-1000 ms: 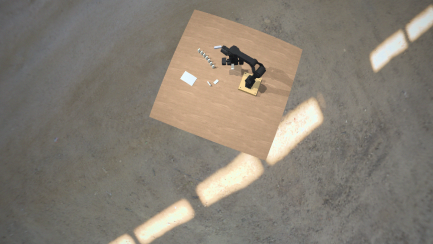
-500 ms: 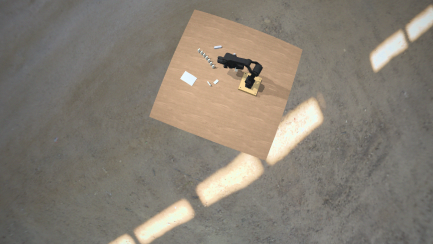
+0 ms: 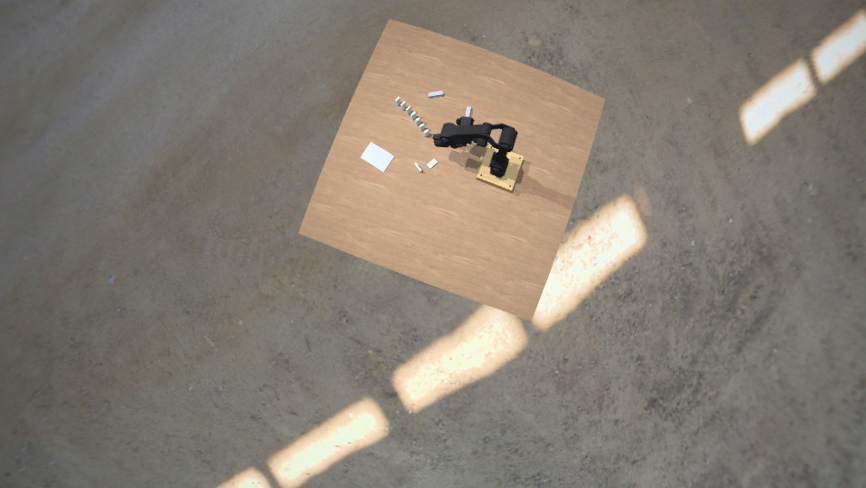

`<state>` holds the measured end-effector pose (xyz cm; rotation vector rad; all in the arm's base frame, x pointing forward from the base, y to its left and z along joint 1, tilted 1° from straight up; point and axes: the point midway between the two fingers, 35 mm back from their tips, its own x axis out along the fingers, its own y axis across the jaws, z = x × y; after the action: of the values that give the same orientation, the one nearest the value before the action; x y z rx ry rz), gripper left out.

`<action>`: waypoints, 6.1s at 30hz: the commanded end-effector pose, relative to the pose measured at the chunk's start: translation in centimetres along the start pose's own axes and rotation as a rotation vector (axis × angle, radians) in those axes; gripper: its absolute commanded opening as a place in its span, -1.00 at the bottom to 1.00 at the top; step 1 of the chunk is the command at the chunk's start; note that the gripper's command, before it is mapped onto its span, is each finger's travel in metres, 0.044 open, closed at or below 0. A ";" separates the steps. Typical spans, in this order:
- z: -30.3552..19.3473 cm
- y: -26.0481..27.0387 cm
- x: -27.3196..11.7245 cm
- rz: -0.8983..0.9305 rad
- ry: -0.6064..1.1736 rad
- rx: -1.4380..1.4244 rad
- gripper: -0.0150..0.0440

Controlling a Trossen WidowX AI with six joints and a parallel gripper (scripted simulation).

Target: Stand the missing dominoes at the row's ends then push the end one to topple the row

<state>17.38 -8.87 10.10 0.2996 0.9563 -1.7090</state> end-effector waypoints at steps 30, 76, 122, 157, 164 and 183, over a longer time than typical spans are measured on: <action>0.4 2.0 -3.6 0.520 -0.790 0.229 -0.13; -3.2 4.9 -1.8 0.691 -0.826 0.251 -0.13; -7.0 9.6 1.5 0.693 -0.793 0.257 -0.13; -7.4 9.8 2.1 0.678 -0.840 0.213 -0.13; -7.5 9.8 2.2 0.674 -0.843 0.204 -0.13; -7.1 10.0 2.2 0.664 -0.831 0.227 -0.13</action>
<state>23.53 -5.73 0.05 0.0182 0.0009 -1.1381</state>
